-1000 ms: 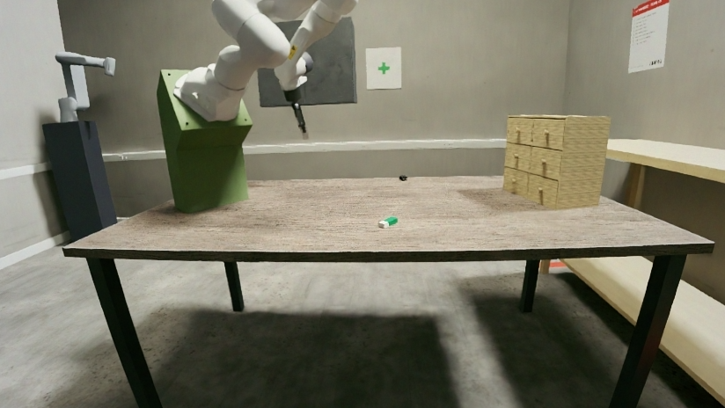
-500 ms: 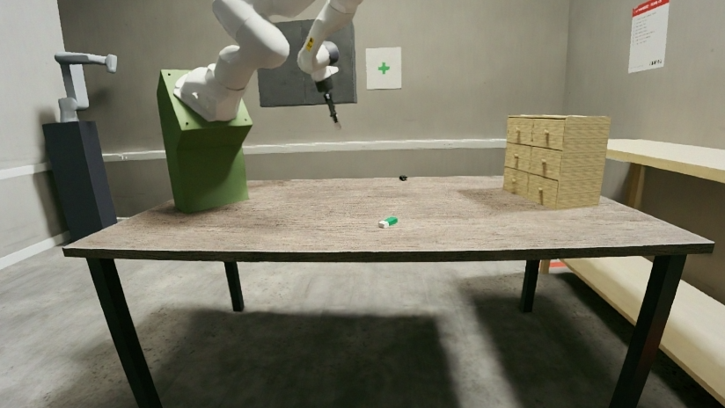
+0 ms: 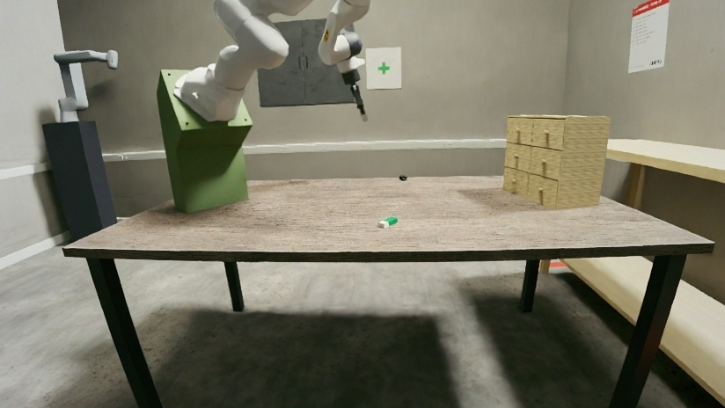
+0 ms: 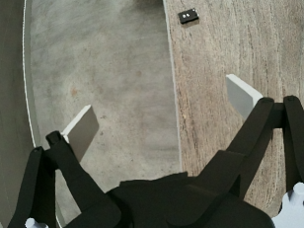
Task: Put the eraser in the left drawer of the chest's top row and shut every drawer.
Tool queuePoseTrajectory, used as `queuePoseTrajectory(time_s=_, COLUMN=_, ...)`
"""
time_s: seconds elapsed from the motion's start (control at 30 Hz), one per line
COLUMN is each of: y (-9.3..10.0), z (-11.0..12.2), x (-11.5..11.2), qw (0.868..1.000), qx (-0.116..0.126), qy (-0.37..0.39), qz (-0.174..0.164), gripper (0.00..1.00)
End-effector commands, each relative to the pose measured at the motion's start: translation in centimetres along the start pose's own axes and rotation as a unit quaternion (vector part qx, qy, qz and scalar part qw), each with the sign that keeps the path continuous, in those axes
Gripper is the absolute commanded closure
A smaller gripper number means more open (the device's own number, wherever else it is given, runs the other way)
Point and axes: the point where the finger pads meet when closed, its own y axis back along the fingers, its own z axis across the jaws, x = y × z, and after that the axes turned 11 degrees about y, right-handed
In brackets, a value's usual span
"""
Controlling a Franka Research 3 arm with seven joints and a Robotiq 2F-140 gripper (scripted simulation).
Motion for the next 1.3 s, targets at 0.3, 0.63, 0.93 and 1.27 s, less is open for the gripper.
queuePoseTrajectory(time_s=0.3, y=-0.2, z=6.4, x=7.3, qw=0.999, qx=-0.041, qy=0.03, qz=-0.019, gripper=0.0)
queuePoseTrajectory(time_s=0.63, y=-0.1, z=11.4, x=12.1, qw=0.998, qx=-0.059, qy=0.017, qz=-0.033, gripper=0.0)
queuePoseTrajectory(time_s=0.93, y=0.4, z=17.5, x=16.6, qw=0.996, qx=-0.075, qy=0.004, qz=-0.052, gripper=0.0)
queuePoseTrajectory(time_s=1.27, y=0.9, z=23.0, x=19.8, qw=0.994, qx=-0.083, qy=-0.008, qz=-0.072, gripper=0.0)
